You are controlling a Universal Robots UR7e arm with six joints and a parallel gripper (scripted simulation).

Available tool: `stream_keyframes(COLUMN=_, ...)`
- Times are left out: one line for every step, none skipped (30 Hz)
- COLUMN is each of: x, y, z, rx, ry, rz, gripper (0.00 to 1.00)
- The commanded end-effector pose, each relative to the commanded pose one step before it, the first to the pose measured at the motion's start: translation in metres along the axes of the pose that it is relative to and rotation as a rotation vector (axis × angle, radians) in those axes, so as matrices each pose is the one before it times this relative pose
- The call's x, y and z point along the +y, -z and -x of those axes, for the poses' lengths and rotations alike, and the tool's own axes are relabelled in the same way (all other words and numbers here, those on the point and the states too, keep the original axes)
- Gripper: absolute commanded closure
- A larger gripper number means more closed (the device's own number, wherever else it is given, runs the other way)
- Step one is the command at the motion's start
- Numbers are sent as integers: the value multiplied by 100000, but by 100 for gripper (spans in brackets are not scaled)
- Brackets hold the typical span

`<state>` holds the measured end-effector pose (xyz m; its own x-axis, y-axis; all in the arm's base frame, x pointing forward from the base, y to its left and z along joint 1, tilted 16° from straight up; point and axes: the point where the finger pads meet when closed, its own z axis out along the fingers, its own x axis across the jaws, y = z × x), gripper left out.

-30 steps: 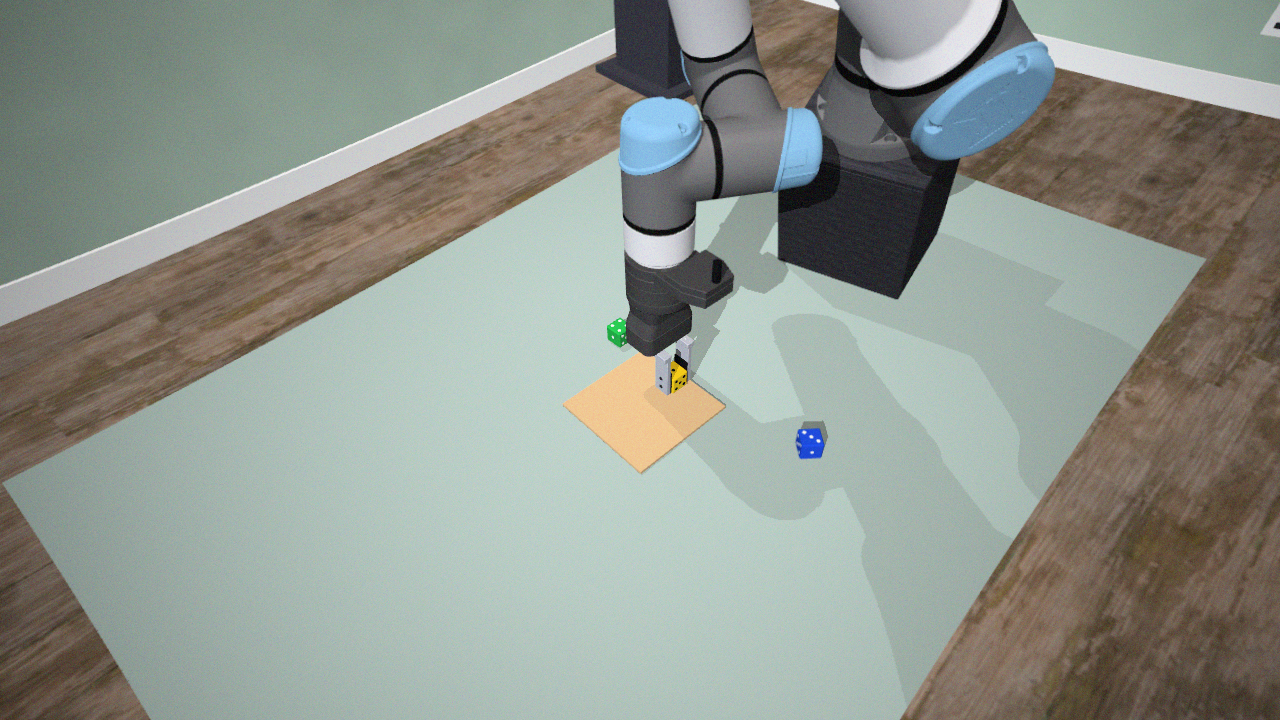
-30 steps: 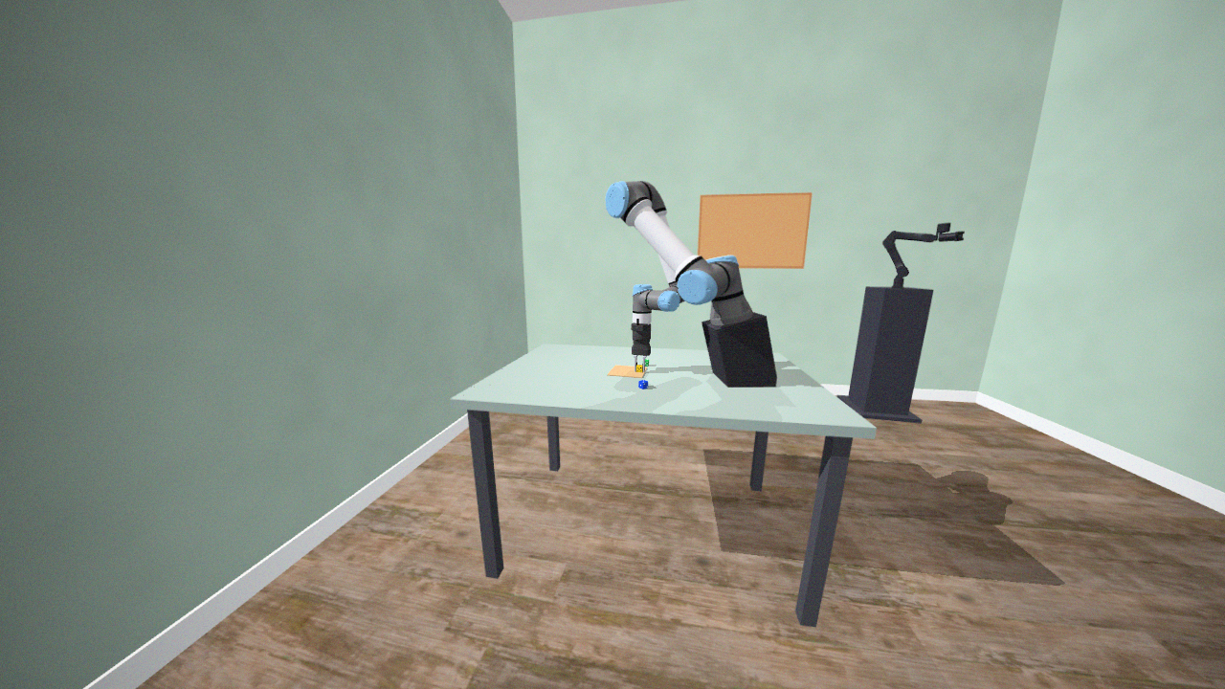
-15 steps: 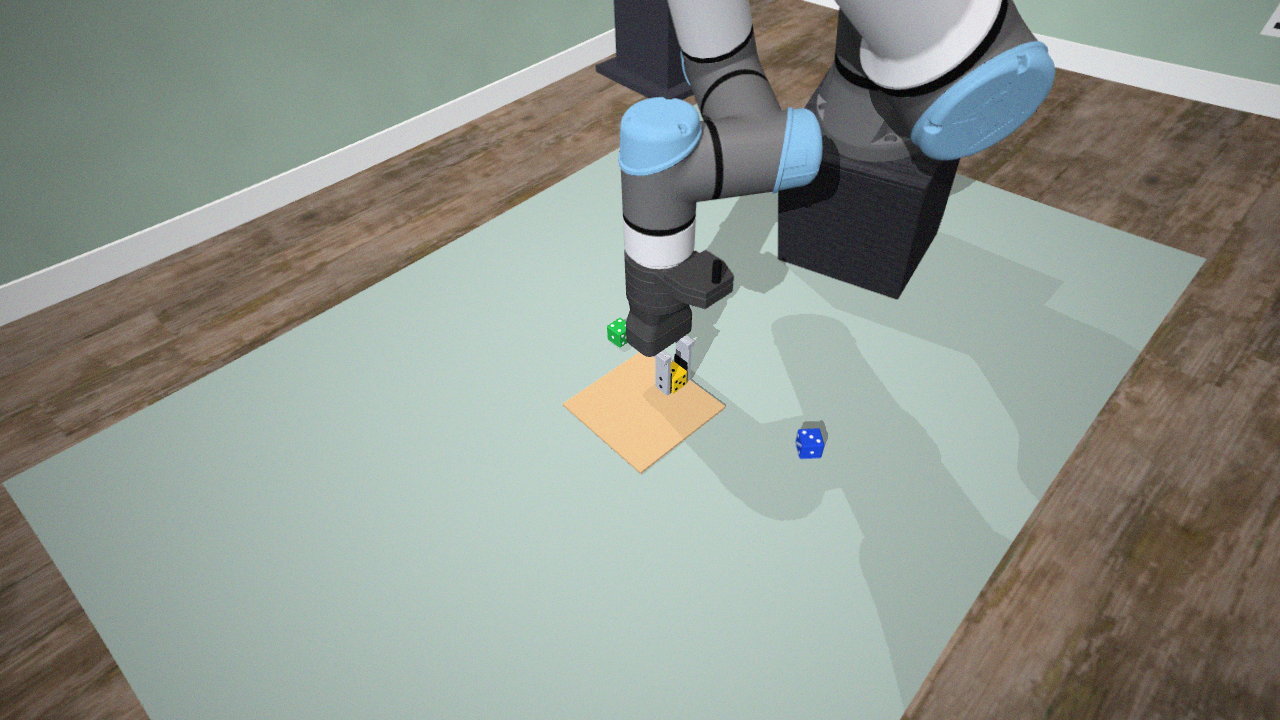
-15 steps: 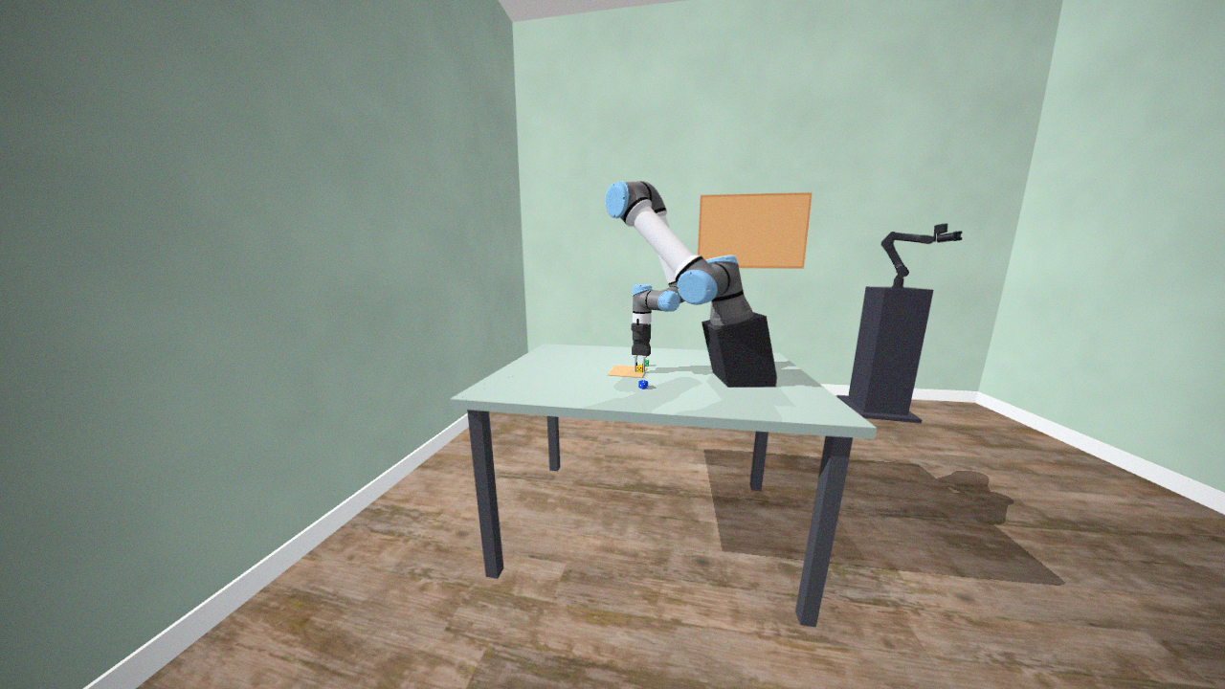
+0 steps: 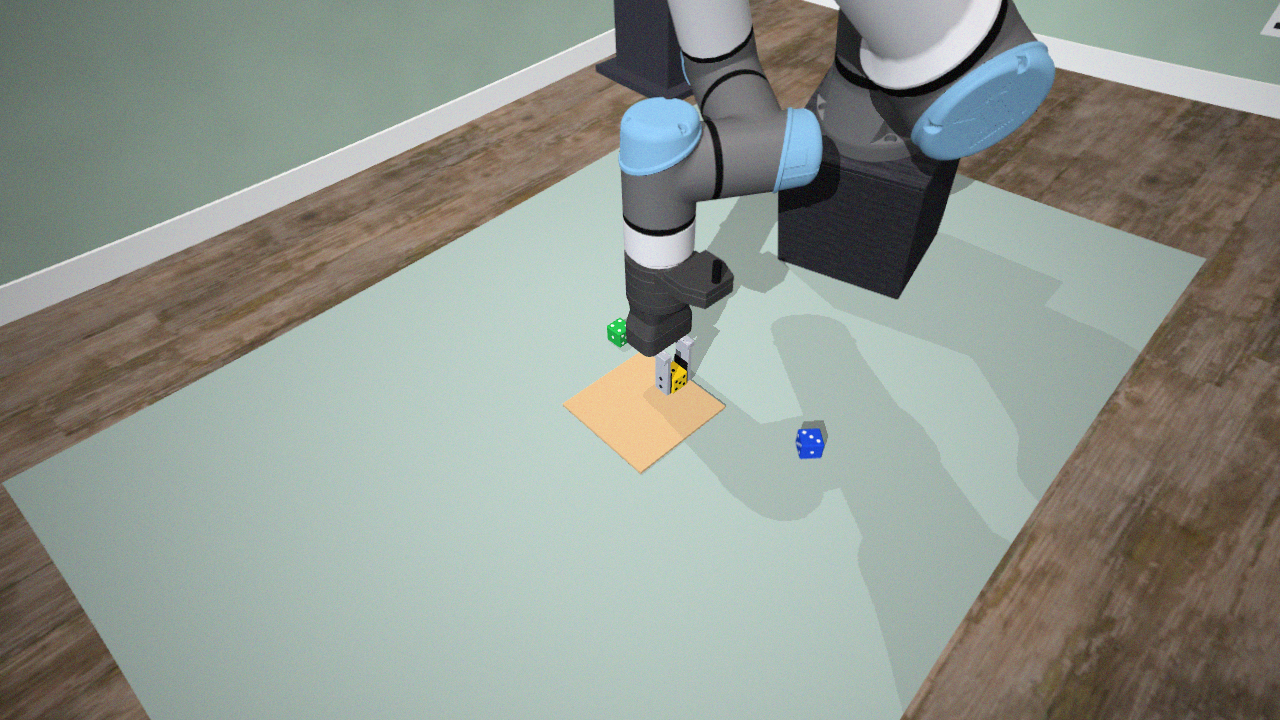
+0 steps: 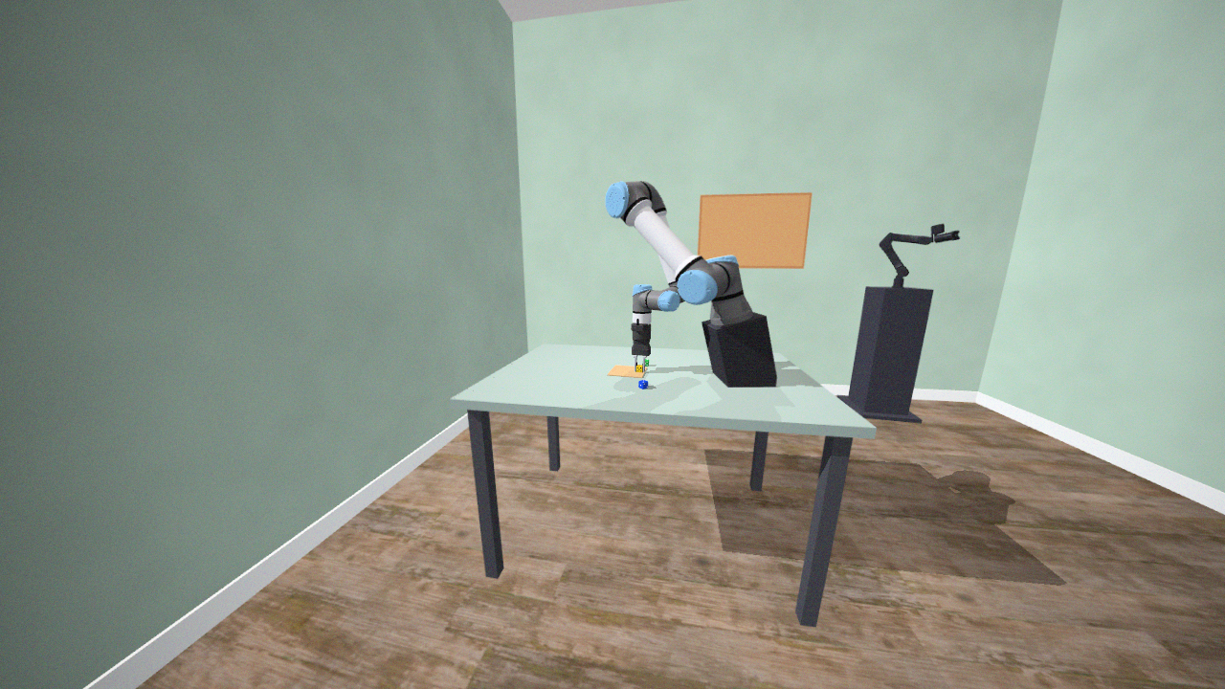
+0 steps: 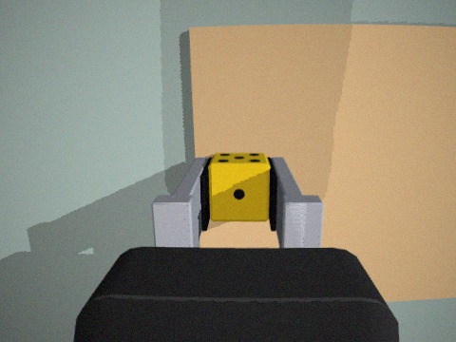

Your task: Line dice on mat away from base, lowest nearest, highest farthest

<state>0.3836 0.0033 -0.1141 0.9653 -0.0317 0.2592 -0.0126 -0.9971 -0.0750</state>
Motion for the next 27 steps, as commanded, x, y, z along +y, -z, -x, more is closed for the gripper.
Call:
stream_keyframes(x=10, y=23, z=-29, rx=94, ry=13, rz=44, gripper=51)
stream_keyframes(x=0, y=0, z=0, rx=0, ry=0, rz=0, gripper=51)
stream_keyframes(x=0, y=0, z=0, rx=0, ry=0, rz=0, gripper=51)
stream_keyframes(x=0, y=0, z=0, rx=0, ry=0, rz=0, gripper=51)
stream_keyframes(x=0, y=0, z=0, rx=0, ry=0, rz=0, gripper=51)
stream_keyframes(x=0, y=0, z=0, rx=0, ry=0, rz=0, gripper=51)
stream_keyframes(x=0, y=0, z=0, rx=0, ry=0, rz=0, gripper=45)
stream_keyframes(x=0, y=0, z=0, rx=0, ry=0, rz=0, gripper=45)
stream_keyframes(x=0, y=0, z=0, rx=0, ry=0, rz=0, gripper=45)
stream_keyframes(x=0, y=0, z=0, rx=0, ry=0, rz=0, gripper=39)
stream_keyframes(x=0, y=0, z=0, rx=0, ry=0, rz=0, gripper=39)
stream_keyframes(x=0, y=0, z=0, rx=0, ry=0, rz=0, gripper=39)
stream_keyframes(x=0, y=0, z=0, rx=0, ry=0, rz=0, gripper=33)
stream_keyframes(x=0, y=0, z=0, rx=0, ry=0, rz=0, gripper=33)
stream_keyframes(x=0, y=0, z=0, rx=0, ry=0, rz=0, gripper=33)
stream_keyframes(x=0, y=0, z=0, rx=0, ry=0, rz=0, gripper=27)
stream_keyframes(x=0, y=0, z=0, rx=0, ry=0, rz=0, gripper=27)
stream_keyframes(x=0, y=0, z=0, rx=0, ry=0, rz=0, gripper=27)
stream_keyframes(x=0, y=0, z=0, rx=0, ry=0, rz=0, gripper=27)
stream_keyframes(x=0, y=0, z=0, rx=0, ry=0, rz=0, gripper=27)
stream_keyframes(x=0, y=0, z=0, rx=0, ry=0, rz=0, gripper=21)
stream_keyframes(x=0, y=0, z=0, rx=0, ry=0, rz=0, gripper=21)
stream_keyframes(x=0, y=0, z=0, rx=0, ry=0, rz=0, gripper=21)
stream_keyframes(x=0, y=0, z=0, rx=0, ry=0, rz=0, gripper=21)
stream_keyframes(x=0, y=0, z=0, rx=0, ry=0, rz=0, gripper=21)
stream_keyframes(x=0, y=0, z=0, rx=0, ry=0, rz=0, gripper=21)
stream_keyframes(x=0, y=0, z=0, rx=0, ry=0, rz=0, gripper=21)
